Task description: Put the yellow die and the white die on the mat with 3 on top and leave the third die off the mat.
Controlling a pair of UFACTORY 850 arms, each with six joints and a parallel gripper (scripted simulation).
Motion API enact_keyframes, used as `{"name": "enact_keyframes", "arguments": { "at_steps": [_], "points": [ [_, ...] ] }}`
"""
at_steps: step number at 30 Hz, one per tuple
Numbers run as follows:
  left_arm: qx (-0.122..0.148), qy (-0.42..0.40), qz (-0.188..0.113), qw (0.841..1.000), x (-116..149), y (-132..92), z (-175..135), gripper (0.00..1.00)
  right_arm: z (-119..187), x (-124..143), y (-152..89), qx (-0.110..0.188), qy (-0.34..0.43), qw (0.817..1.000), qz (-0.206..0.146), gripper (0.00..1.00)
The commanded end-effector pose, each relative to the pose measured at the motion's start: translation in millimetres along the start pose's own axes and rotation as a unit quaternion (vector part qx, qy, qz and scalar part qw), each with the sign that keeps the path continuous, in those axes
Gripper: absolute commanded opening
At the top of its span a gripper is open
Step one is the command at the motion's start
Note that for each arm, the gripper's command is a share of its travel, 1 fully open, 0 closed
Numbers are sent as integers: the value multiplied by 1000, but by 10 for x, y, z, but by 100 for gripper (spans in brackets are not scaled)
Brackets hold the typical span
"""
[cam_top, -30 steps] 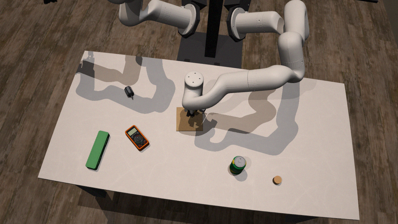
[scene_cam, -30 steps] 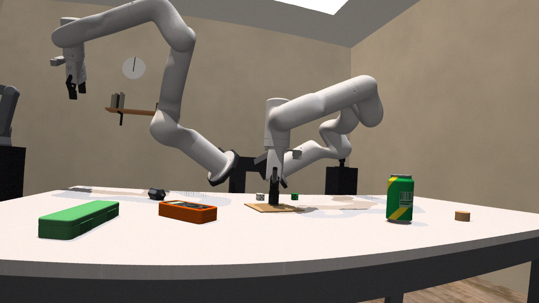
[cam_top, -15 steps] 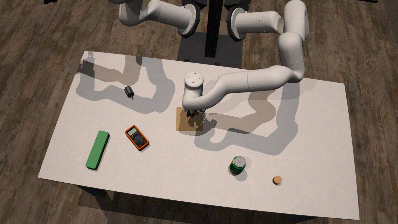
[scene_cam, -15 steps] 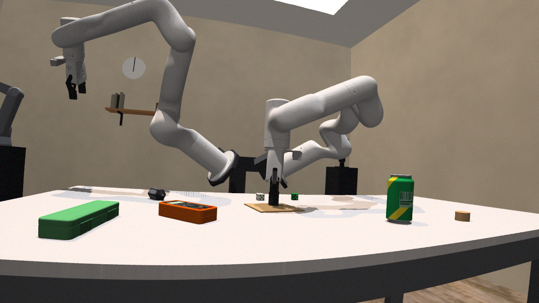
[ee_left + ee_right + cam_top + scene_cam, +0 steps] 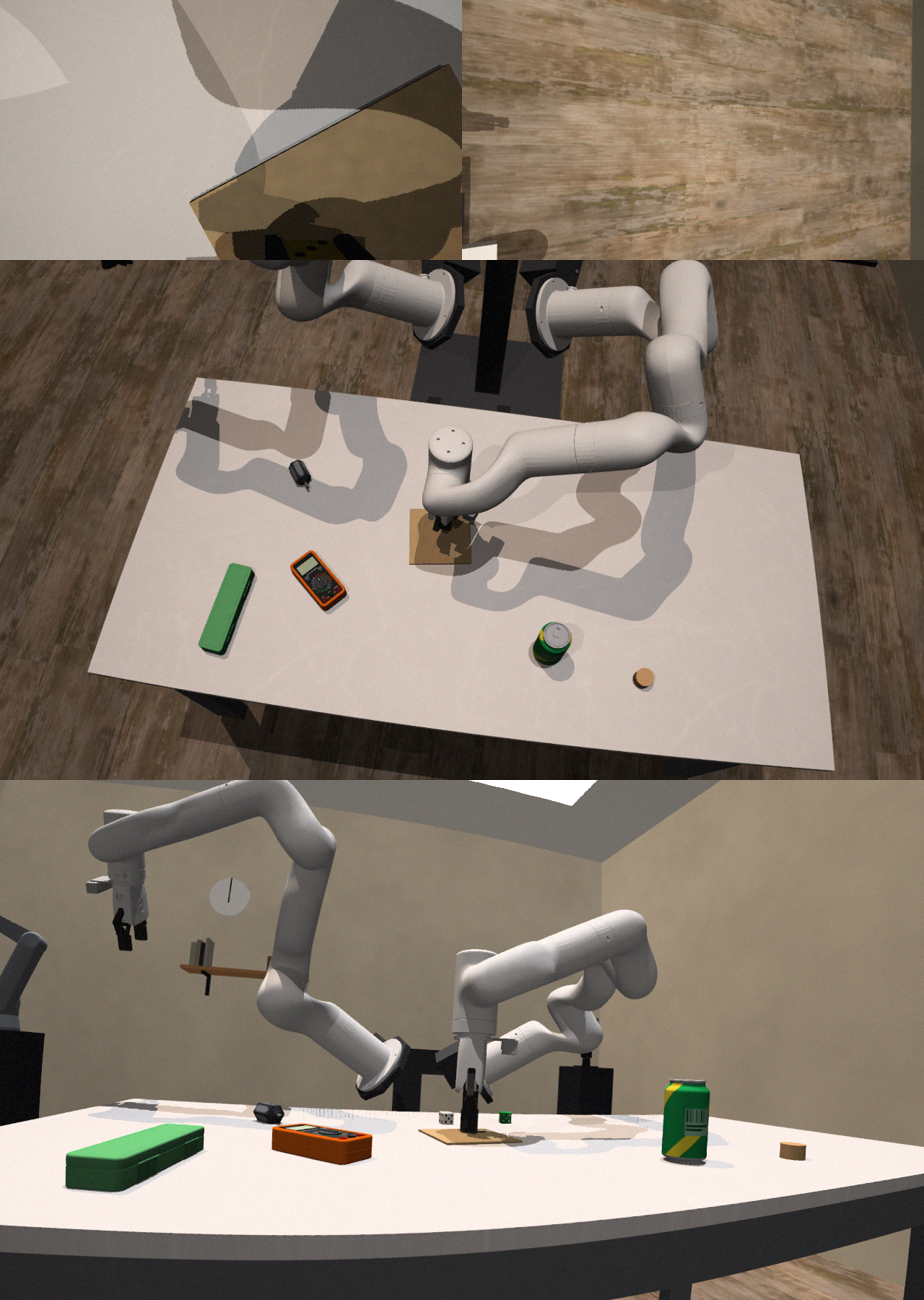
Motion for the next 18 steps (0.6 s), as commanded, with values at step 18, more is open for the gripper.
{"name": "enact_keyframes", "arguments": {
  "at_steps": [18],
  "points": [
    [1,0,0,1000,0,-9,5,26,1,-3,-9,0,0,1000,1,100]
  ]
}}
Point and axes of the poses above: on each arm, the point where the finger pads meet when closed, its own y axis out along the fingers, its own z axis across the jaws, x = y × z, the point moved 7 cm from there along -y, back along the fingers, and after that the axes turned 7 degrees about -y, right-handed, at the moved point
